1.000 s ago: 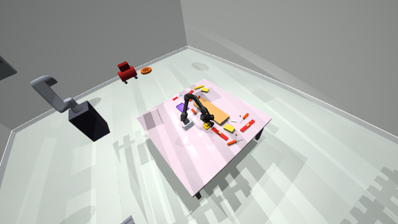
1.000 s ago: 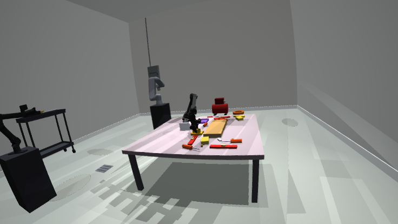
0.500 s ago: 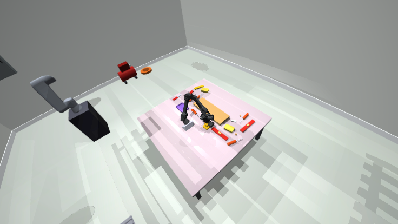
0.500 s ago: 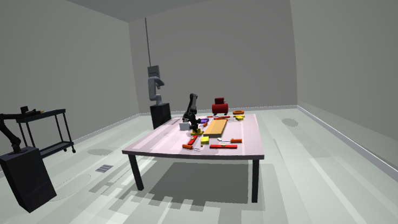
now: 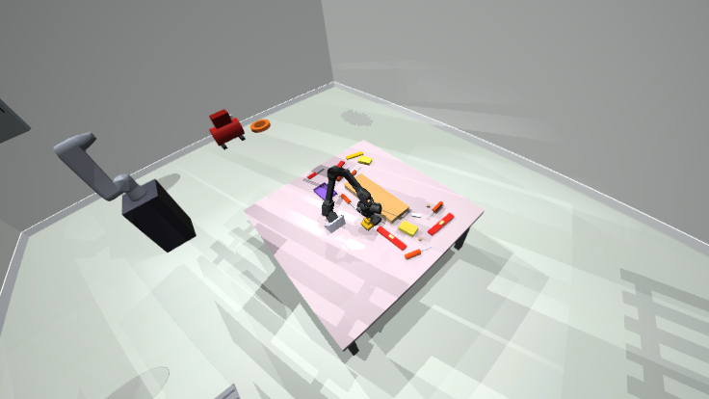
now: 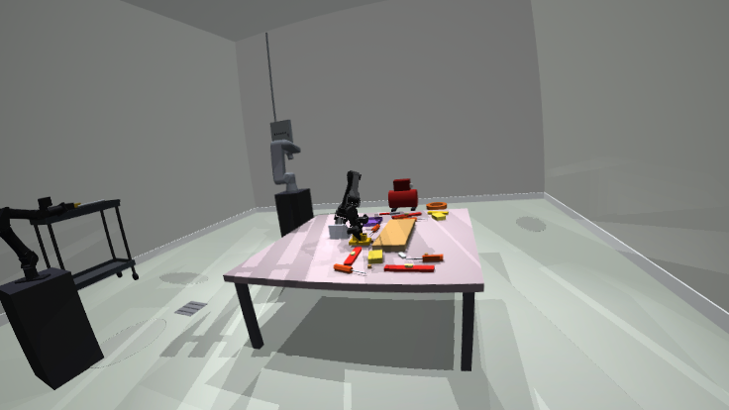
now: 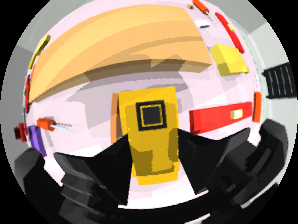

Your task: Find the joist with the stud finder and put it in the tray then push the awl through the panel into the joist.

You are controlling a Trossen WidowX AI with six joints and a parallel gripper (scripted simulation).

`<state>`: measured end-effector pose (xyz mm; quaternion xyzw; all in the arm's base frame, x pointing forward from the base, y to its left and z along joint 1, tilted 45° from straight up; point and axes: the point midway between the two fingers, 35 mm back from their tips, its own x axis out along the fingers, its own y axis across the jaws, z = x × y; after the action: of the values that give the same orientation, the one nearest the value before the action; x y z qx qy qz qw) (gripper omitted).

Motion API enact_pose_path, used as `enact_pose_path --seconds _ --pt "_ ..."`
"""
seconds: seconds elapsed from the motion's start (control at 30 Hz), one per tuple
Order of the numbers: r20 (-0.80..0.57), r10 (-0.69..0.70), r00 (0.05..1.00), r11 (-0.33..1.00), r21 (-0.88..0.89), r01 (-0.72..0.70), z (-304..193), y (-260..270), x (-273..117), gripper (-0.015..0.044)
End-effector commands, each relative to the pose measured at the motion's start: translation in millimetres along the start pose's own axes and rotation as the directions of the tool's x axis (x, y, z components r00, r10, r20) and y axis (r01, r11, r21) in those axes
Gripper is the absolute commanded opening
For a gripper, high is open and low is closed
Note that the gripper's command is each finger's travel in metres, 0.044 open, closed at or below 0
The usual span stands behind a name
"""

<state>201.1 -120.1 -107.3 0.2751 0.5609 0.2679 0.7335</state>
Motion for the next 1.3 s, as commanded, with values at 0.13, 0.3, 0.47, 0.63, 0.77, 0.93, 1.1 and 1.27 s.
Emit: enact_pose_path --seconds 0.13,0.3,0.47,0.63,0.77,0.93,1.1,1.27 --pt "0.014 -0.02 1.0 1.0 -0.011 0.02 16.0 -4.0 -49.1 0.0" --pt "0.013 -0.02 1.0 1.0 -0.01 0.02 21.5 -0.3 -79.3 0.0" --pt "0.013 -0.02 1.0 1.0 -0.01 0.02 24.0 -0.5 -83.7 0.0" --pt "0.013 -0.024 1.0 1.0 -0.006 0.025 38.6 -8.1 -84.8 0.0" --pt "0.013 -0.028 1.0 1.0 -0.003 0.028 54.1 -15.1 -85.2 0.0" --pt "0.014 -0.032 0.999 0.999 0.001 0.032 73.6 -22.8 -84.7 0.0" --pt "0.014 -0.035 0.999 0.999 0.004 0.035 93.2 -29.3 -83.1 0.0" --pt "0.016 -0.037 0.999 0.999 0.008 0.037 112.8 -34.4 -80.3 0.0"
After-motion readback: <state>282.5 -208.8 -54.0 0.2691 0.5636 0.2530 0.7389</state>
